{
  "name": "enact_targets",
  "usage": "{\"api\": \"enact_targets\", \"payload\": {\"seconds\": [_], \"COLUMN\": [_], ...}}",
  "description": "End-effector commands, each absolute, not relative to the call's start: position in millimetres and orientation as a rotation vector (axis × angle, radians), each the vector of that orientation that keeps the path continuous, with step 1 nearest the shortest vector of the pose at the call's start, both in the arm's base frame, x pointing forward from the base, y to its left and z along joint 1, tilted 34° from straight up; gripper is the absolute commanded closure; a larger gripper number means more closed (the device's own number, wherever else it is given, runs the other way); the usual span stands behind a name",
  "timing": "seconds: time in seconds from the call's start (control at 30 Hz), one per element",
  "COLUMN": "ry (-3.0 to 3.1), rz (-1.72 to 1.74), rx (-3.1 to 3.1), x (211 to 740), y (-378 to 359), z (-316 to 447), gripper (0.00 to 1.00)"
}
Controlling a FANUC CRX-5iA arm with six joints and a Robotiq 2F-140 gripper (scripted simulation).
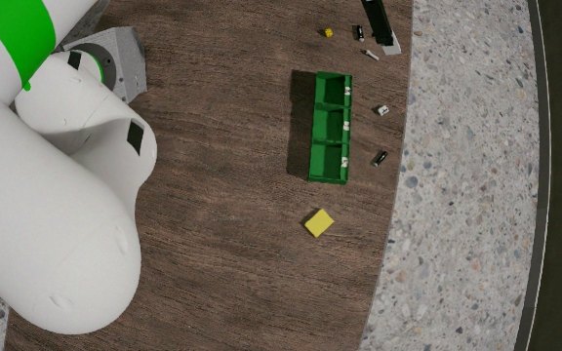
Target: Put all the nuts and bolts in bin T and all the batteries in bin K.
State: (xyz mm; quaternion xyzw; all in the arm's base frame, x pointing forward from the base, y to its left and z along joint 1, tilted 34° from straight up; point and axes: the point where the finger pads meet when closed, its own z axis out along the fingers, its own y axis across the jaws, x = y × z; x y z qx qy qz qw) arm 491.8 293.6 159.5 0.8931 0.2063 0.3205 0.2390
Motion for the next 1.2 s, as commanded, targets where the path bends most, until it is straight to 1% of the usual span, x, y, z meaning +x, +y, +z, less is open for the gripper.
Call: {"api": "enact_targets", "payload": {"seconds": [0.0, 0.53, 0.57, 1.03, 1.17], "ry": [0.565, 0.565, 0.565, 0.565, 0.565], "rz": [0.878, 0.878, 0.878, 0.878, 0.878], "rx": [2.446, 2.446, 2.446, 2.446, 2.446], "x": [491.8, 491.8, 494.2, 528.0, 532.8], "y": [293.8, 293.8, 289.8, 233.1, 225.0], "z": [159.7, 159.7, 152.8, 56.6, 42.8], "gripper": [0.0, 0.0, 0.85, 0.85, 0.85]}}
